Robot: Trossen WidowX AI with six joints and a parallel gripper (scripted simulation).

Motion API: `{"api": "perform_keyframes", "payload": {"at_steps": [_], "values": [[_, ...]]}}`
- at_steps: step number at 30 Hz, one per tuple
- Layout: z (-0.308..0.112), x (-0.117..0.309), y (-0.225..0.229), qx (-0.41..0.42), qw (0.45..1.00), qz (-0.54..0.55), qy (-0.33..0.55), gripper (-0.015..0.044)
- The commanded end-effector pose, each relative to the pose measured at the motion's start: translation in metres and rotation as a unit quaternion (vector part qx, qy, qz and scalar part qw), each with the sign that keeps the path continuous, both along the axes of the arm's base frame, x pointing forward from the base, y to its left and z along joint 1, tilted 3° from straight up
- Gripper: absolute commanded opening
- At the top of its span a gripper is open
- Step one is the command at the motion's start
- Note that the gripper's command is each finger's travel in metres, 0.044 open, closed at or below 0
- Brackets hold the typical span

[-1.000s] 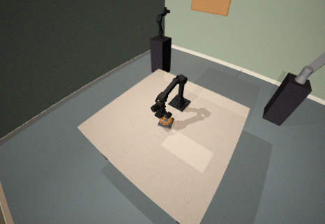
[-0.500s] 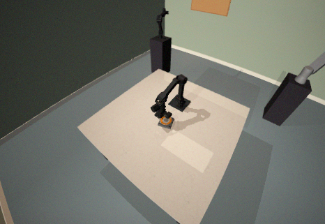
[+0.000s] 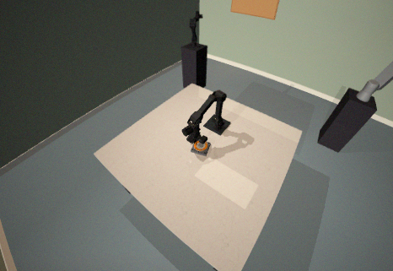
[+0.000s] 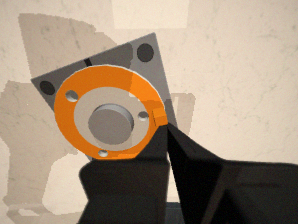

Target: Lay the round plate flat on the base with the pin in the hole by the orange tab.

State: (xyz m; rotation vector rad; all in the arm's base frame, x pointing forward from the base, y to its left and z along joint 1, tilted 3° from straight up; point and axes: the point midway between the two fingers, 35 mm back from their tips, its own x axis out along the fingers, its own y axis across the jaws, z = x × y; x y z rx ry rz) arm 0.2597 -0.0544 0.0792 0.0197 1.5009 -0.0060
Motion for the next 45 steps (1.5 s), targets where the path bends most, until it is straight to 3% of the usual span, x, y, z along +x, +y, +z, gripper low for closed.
{"api": "perform_keyframes", "payload": {"at_steps": [1,45], "values": [[0.003,0.005,0.0,0.0,1.0,0.001,-0.007,0.0],[0.012,0.05,0.035,0.002,1.0,0.001,-0.009,0.0]]}}
